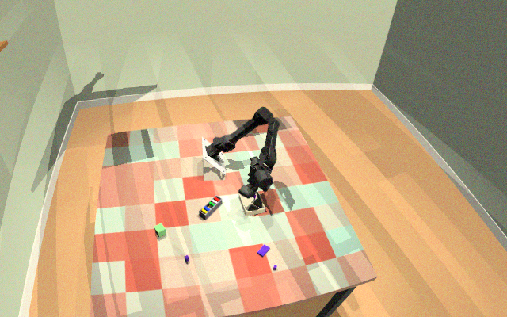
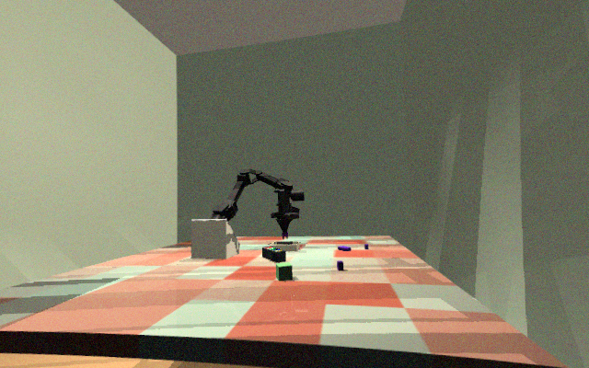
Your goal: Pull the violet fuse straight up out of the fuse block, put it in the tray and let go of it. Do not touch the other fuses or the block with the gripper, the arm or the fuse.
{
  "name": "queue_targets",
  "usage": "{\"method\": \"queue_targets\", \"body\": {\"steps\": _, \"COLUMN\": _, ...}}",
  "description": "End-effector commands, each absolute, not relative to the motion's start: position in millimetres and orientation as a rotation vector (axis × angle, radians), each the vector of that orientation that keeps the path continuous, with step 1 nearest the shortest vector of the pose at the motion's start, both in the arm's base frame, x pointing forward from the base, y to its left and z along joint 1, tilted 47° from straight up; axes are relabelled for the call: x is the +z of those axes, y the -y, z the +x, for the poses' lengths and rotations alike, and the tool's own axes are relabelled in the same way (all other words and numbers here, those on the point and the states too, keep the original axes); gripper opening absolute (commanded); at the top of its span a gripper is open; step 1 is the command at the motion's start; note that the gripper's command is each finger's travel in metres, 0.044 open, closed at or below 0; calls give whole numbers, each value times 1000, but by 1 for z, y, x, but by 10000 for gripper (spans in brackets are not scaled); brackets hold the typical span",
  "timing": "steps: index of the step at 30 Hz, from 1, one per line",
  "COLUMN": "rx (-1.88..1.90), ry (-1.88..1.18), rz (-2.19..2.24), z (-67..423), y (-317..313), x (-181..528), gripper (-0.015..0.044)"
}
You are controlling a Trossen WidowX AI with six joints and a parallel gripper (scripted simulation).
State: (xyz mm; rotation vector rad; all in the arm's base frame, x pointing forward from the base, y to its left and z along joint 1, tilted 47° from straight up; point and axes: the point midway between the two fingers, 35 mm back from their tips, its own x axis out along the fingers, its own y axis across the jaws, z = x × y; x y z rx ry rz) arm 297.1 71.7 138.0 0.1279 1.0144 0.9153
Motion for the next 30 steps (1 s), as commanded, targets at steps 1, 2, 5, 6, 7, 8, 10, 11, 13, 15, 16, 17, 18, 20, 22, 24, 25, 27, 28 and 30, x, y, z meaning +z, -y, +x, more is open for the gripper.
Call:
{"method": "queue_targets", "body": {"steps": 1, "rx": 913, "ry": -1021, "rz": 131, "z": 298, "y": -76, "x": 133, "gripper": 0}}
{"method": "queue_targets", "body": {"steps": 2, "rx": 913, "ry": -1021, "rz": 131, "z": 298, "y": -77, "x": 132, "gripper": 0}}
{"method": "queue_targets", "body": {"steps": 5, "rx": 913, "ry": -1020, "rz": 132, "z": 299, "y": -81, "x": 128, "gripper": 0}}
{"method": "queue_targets", "body": {"steps": 6, "rx": 913, "ry": -1020, "rz": 132, "z": 299, "y": -82, "x": 127, "gripper": 0}}
{"method": "queue_targets", "body": {"steps": 7, "rx": 913, "ry": -1020, "rz": 132, "z": 299, "y": -83, "x": 126, "gripper": 0}}
{"method": "queue_targets", "body": {"steps": 8, "rx": 914, "ry": -1020, "rz": 132, "z": 299, "y": -84, "x": 125, "gripper": 0}}
{"method": "queue_targets", "body": {"steps": 10, "rx": 914, "ry": -1019, "rz": 132, "z": 300, "y": -87, "x": 123, "gripper": 0}}
{"method": "queue_targets", "body": {"steps": 11, "rx": 914, "ry": -1019, "rz": 133, "z": 300, "y": -88, "x": 122, "gripper": 0}}
{"method": "queue_targets", "body": {"steps": 13, "rx": 914, "ry": -1019, "rz": 133, "z": 300, "y": -88, "x": 122, "gripper": 0}}
{"method": "queue_targets", "body": {"steps": 15, "rx": 919, "ry": -1013, "rz": 131, "z": 300, "y": -87, "x": 125, "gripper": 53}}
{"method": "queue_targets", "body": {"steps": 16, "rx": 919, "ry": -1013, "rz": 131, "z": 300, "y": -87, "x": 125, "gripper": 79}}
{"method": "queue_targets", "body": {"steps": 17, "rx": 919, "ry": -1013, "rz": 131, "z": 300, "y": -87, "x": 125, "gripper": 105}}
{"method": "queue_targets", "body": {"steps": 18, "rx": 919, "ry": -1013, "rz": 131, "z": 300, "y": -87, "x": 125, "gripper": 131}}
{"method": "queue_targets", "body": {"steps": 20, "rx": 919, "ry": -1013, "rz": 131, "z": 300, "y": -87, "x": 125, "gripper": 184}}
{"method": "queue_targets", "body": {"steps": 22, "rx": 919, "ry": -1013, "rz": 131, "z": 300, "y": -87, "x": 125, "gripper": 236}}
{"method": "queue_targets", "body": {"steps": 24, "rx": 919, "ry": -1013, "rz": 131, "z": 300, "y": -87, "x": 125, "gripper": 289}}
{"method": "queue_targets", "body": {"steps": 25, "rx": 919, "ry": -1013, "rz": 131, "z": 300, "y": -87, "x": 125, "gripper": 315}}
{"method": "queue_targets", "body": {"steps": 27, "rx": 917, "ry": -1015, "rz": 130, "z": 299, "y": -81, "x": 130, "gripper": 330}}
{"method": "queue_targets", "body": {"steps": 28, "rx": 915, "ry": -1018, "rz": 130, "z": 297, "y": -73, "x": 136, "gripper": 330}}
{"method": "queue_targets", "body": {"steps": 30, "rx": 913, "ry": -1020, "rz": 131, "z": 293, "y": -61, "x": 147, "gripper": 330}}
